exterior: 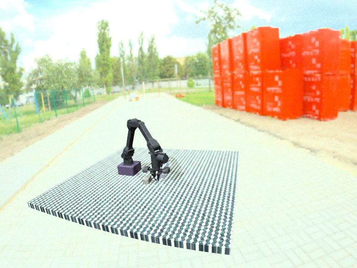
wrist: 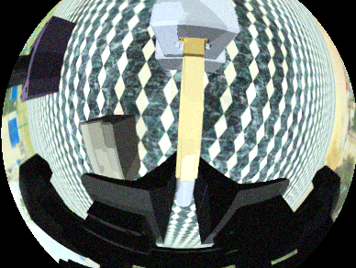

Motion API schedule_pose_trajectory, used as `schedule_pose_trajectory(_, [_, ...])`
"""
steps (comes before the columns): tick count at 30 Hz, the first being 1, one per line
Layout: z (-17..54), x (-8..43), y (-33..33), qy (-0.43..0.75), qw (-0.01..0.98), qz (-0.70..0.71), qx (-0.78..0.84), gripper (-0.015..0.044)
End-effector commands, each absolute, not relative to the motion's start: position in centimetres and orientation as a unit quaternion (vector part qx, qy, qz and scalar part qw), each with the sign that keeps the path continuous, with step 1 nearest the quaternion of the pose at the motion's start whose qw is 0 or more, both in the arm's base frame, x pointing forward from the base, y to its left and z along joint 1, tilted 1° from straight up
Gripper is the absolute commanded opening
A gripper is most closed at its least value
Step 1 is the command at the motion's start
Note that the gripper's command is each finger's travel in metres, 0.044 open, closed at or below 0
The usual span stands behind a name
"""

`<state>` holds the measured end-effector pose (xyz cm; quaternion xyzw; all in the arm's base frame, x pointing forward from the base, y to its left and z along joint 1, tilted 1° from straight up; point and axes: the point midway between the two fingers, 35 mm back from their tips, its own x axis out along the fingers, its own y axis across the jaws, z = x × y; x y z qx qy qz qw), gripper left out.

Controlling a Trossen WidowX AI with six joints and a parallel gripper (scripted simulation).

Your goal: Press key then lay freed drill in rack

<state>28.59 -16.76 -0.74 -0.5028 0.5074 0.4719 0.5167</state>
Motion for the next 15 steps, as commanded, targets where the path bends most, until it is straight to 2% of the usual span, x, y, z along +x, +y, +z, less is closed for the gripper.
schedule_pose_trajectory(1, [-0.5,28.7,-17.4,0.506,0.516,0.472,-0.506,0.0000])
schedule_pose_trajectory(15, [-0.4,28.6,-19.5,0.506,0.515,0.471,-0.506,0.0000])
